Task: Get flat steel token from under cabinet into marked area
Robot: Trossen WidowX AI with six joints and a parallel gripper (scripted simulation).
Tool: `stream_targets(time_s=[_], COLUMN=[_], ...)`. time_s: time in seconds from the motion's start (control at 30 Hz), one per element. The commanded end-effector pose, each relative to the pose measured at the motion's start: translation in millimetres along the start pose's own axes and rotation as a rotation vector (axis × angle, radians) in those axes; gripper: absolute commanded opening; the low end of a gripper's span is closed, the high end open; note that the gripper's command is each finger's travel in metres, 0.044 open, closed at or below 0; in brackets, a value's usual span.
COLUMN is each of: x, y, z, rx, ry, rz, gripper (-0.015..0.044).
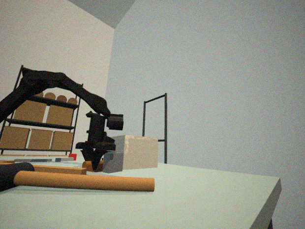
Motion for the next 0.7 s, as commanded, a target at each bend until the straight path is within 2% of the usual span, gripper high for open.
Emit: stream_targets(time_s=[0.0, 0.67], x=[-0.8, -0.8], y=[4.6, 10.5], z=[5.3, 27.5], rx=[0.002, 0.002], ry=[0.001, 0.003], rz=[-0.007, -0.007], gripper=[0.0, 0.0])
Point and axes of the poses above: the point midway between the two fingers, 35 mm back from their tips, its own x axis back along the fingers, its own z axis across the jaws, y = z × x, the point moved 3 cm from there along x, back along the fingers, and after that the axes turned 15 degrees about x, right-handed, at the moved point
